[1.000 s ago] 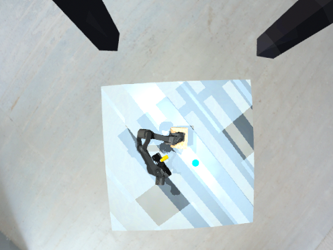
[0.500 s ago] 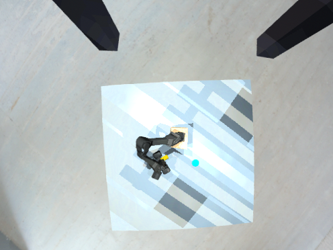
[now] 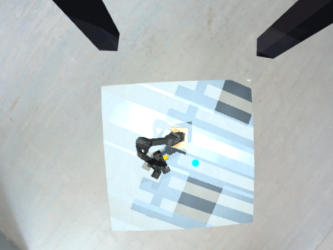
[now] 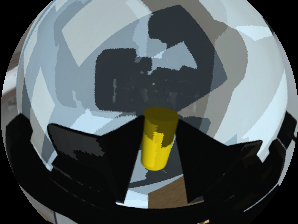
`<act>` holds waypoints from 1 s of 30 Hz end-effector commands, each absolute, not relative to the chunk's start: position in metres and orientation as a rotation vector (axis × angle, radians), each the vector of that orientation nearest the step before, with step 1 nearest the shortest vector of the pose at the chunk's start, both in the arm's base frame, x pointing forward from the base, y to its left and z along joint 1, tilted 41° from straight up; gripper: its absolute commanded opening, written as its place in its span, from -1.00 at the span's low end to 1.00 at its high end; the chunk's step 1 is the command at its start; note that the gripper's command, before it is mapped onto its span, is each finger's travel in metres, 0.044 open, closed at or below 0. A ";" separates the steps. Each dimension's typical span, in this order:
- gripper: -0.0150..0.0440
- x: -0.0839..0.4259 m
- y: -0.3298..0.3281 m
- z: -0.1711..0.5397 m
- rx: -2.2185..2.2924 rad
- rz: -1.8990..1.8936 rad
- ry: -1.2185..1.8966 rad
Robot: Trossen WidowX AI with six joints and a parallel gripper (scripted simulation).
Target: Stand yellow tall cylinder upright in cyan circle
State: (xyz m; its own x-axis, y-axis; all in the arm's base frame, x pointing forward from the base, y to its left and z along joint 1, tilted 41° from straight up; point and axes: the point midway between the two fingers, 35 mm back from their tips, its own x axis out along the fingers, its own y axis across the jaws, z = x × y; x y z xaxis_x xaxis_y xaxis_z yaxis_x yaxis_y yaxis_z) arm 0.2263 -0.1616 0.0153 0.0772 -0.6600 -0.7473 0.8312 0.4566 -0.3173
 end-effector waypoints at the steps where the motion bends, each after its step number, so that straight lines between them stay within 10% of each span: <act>1: -0.14 0.225 -0.157 0.018 0.212 -1.128 0.993; 30: -0.14 0.221 -0.097 0.084 0.218 -1.125 0.997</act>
